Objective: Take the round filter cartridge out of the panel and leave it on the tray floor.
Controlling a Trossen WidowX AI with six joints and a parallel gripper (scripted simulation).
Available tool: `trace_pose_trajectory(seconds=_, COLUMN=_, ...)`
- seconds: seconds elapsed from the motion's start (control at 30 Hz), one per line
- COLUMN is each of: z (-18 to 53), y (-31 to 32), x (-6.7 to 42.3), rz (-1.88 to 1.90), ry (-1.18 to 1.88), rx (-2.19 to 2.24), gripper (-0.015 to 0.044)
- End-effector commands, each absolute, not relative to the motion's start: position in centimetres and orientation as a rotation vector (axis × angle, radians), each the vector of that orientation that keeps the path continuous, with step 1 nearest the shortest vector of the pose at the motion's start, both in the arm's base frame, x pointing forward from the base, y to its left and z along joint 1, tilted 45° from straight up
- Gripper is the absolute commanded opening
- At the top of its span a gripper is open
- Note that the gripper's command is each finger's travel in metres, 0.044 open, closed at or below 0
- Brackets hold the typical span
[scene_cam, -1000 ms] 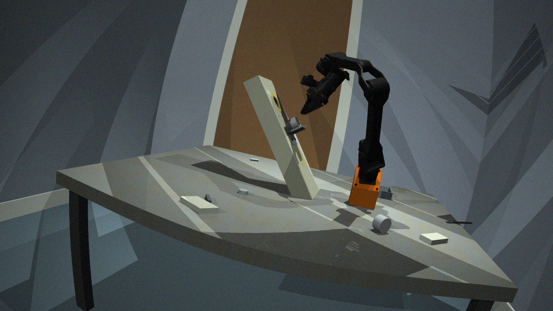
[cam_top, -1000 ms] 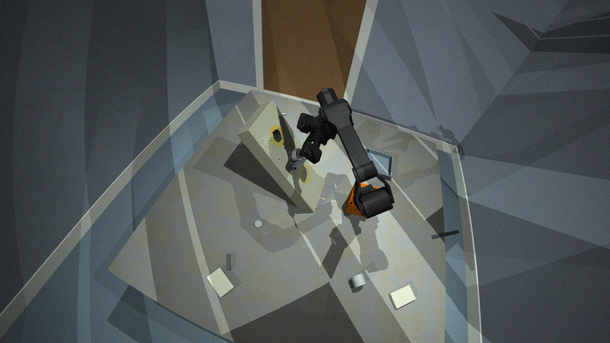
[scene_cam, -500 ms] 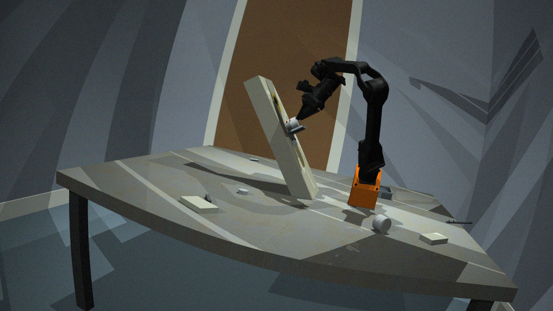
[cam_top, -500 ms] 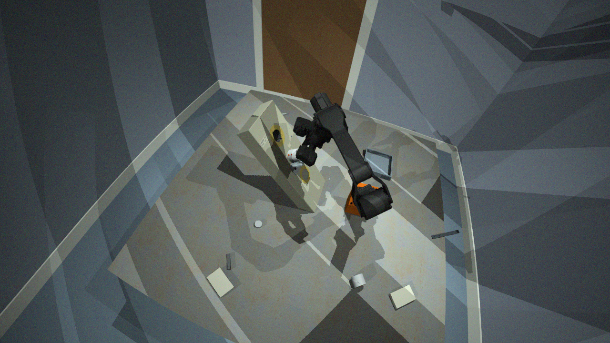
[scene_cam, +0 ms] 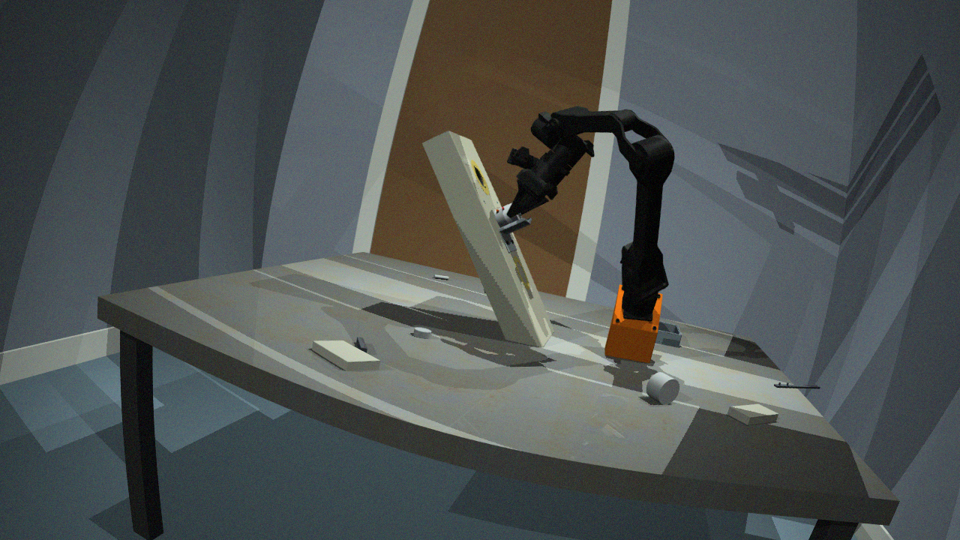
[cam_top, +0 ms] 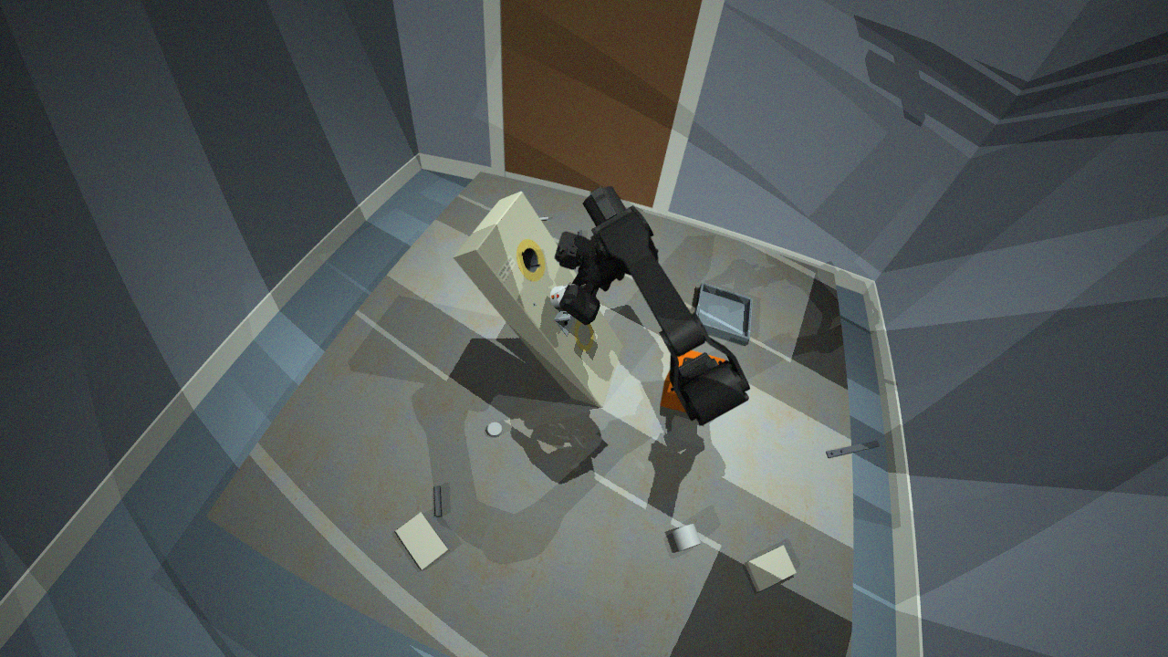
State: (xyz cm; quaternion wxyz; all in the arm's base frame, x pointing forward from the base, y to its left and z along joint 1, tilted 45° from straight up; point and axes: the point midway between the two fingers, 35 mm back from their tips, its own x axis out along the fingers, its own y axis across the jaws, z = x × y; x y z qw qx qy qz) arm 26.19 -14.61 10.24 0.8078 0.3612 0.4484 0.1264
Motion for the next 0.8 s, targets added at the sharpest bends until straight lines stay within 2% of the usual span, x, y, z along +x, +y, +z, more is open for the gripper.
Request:
trace_pose_trajectory(seconds=0.0, z=10.26, y=-14.65, x=26.17, rz=0.270, ry=0.959, rx=0.772, gripper=0.0291)
trace_pose_trajectory(seconds=0.53, z=10.26, y=-14.65, x=26.17, rz=0.270, ry=0.959, rx=0.772, gripper=0.0185)
trace_pose_trajectory(seconds=0.77, z=10.70, y=-15.14, x=26.57, rz=0.270, ry=0.959, rx=0.773, gripper=0.0001)
